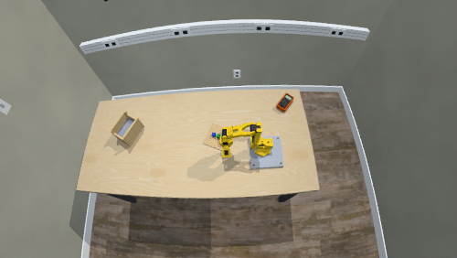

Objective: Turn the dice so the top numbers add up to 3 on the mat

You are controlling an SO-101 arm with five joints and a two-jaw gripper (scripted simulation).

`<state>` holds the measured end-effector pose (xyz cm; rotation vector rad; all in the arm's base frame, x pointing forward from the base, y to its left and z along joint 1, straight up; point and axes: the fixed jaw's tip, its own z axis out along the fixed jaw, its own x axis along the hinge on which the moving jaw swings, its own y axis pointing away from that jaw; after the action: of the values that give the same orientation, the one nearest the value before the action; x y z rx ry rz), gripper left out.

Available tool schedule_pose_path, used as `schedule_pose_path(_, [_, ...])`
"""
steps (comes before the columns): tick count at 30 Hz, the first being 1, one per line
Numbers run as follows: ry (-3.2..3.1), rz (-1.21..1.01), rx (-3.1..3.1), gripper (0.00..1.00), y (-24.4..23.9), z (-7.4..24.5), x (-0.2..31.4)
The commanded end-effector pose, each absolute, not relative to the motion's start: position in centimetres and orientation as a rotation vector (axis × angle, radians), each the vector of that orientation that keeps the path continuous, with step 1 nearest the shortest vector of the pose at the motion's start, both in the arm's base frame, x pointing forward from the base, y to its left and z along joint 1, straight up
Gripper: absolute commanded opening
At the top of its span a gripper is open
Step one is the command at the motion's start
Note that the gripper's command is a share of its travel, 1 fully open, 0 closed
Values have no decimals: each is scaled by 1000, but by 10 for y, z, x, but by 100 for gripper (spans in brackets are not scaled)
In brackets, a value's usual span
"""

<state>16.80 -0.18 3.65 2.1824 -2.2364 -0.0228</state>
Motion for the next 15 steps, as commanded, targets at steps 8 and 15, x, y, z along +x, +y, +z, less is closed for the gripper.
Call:
schedule_pose_path(8, [-1968, -7, 2441, 0, 34, 38, 150])
schedule_pose_path(15, [-1858, -7, 2526, 0, 46, 37, 141])
